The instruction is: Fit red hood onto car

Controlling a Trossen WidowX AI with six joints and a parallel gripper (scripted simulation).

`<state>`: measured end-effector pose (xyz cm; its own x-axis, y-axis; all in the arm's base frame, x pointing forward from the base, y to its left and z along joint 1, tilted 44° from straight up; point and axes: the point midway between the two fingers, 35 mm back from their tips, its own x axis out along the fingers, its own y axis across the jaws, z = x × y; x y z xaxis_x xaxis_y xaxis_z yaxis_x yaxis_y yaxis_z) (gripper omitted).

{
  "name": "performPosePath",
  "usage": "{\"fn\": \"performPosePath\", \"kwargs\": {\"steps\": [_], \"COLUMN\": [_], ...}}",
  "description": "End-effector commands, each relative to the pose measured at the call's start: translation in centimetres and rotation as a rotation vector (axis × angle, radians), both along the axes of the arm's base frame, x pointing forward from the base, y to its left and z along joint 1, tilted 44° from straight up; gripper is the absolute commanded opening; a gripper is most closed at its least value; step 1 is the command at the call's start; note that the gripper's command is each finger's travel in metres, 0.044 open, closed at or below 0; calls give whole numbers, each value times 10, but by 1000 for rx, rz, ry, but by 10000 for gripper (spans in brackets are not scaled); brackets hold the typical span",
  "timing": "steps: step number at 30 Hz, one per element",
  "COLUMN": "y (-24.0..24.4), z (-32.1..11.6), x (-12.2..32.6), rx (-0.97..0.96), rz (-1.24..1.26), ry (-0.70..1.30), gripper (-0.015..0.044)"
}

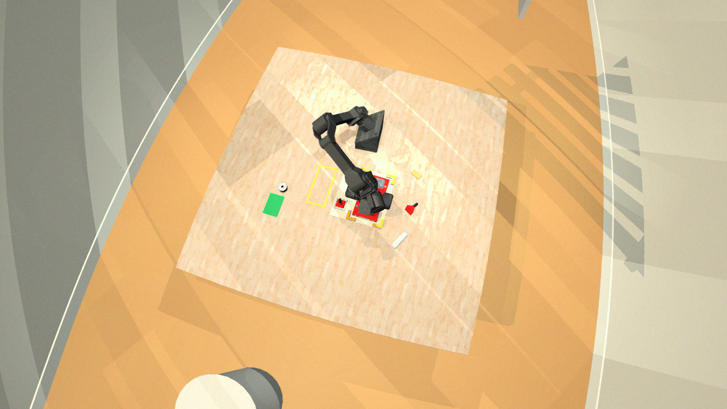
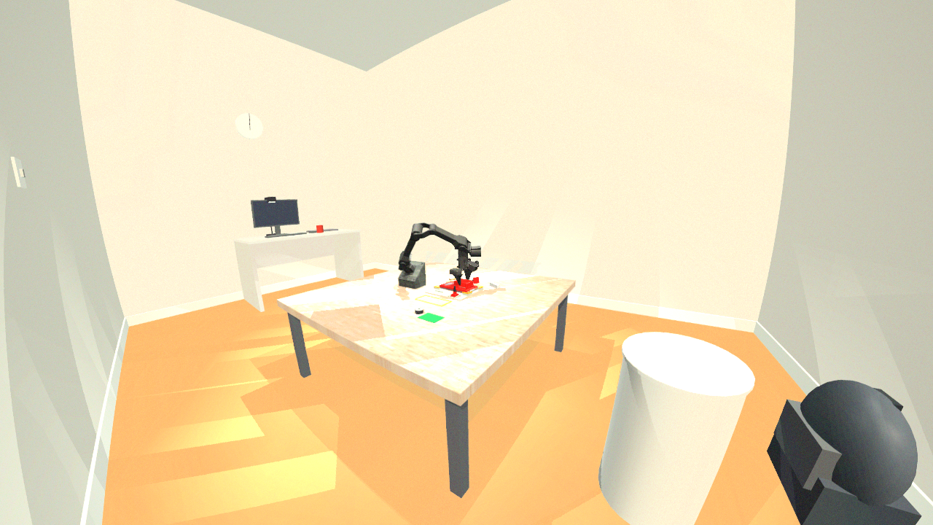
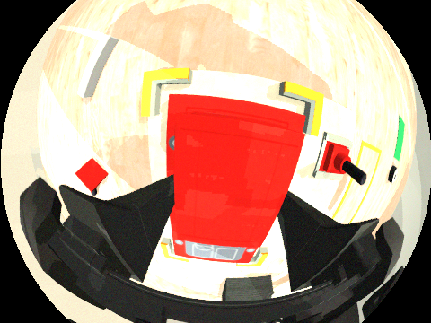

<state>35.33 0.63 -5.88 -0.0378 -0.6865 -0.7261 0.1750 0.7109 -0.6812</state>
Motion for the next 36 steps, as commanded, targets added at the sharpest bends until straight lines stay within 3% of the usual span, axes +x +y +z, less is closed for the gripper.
{"fn": "performPosePath", "kwargs": {"steps": [1,16,32,36], "y": [-2,-3,-4,-4], "z": [-2,-4,-4,-4], "x": [-1,0,-1,-1], "rx": [-4,-1,-1,-1], "rz": [4,0,0,0], "ry": [3,1,1,1], "gripper": [0,0,420,440]}}
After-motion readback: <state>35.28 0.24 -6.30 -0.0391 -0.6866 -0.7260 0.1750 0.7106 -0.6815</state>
